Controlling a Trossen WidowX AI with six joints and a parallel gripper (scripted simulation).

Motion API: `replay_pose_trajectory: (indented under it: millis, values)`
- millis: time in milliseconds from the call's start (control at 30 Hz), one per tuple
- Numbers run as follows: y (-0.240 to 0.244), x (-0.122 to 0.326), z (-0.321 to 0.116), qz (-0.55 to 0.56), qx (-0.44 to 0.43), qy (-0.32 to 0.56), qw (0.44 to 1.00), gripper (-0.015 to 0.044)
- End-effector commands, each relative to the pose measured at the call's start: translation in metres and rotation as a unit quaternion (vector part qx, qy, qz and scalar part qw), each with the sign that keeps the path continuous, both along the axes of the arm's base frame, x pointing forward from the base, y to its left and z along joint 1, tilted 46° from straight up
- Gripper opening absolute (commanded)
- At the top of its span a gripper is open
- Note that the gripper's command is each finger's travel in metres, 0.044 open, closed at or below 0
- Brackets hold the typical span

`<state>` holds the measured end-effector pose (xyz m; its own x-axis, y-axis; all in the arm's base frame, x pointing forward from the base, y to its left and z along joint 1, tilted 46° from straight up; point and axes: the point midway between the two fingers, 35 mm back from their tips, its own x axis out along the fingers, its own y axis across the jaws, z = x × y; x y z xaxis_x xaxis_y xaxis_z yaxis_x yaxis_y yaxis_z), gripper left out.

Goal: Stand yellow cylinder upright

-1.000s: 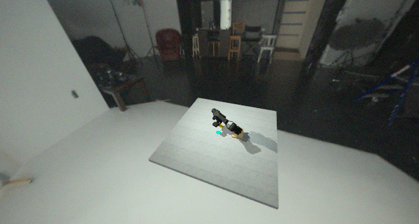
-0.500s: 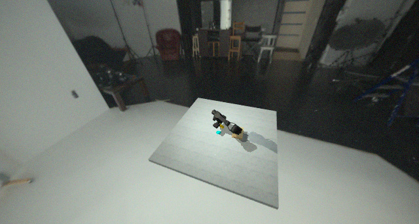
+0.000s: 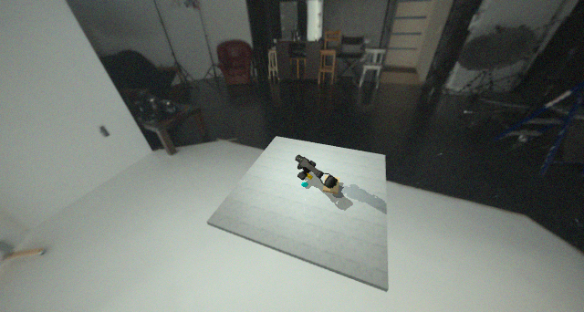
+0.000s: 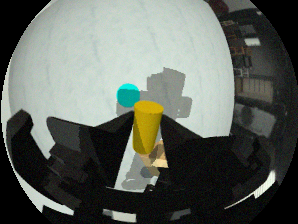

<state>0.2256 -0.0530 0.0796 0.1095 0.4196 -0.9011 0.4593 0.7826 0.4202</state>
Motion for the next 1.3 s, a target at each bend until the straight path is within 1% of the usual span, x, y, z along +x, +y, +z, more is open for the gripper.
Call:
replay_pose_trajectory:
  millis: [0, 1267]
  values:
    - [0.0009, -0.0022, -0.0008, -0.004, -0.014, -0.004, 1.000, 0.0105]
    - [0.0048, -0.0093, -0.0038, -0.046, -0.109, -0.059, 0.991, 0.0105]
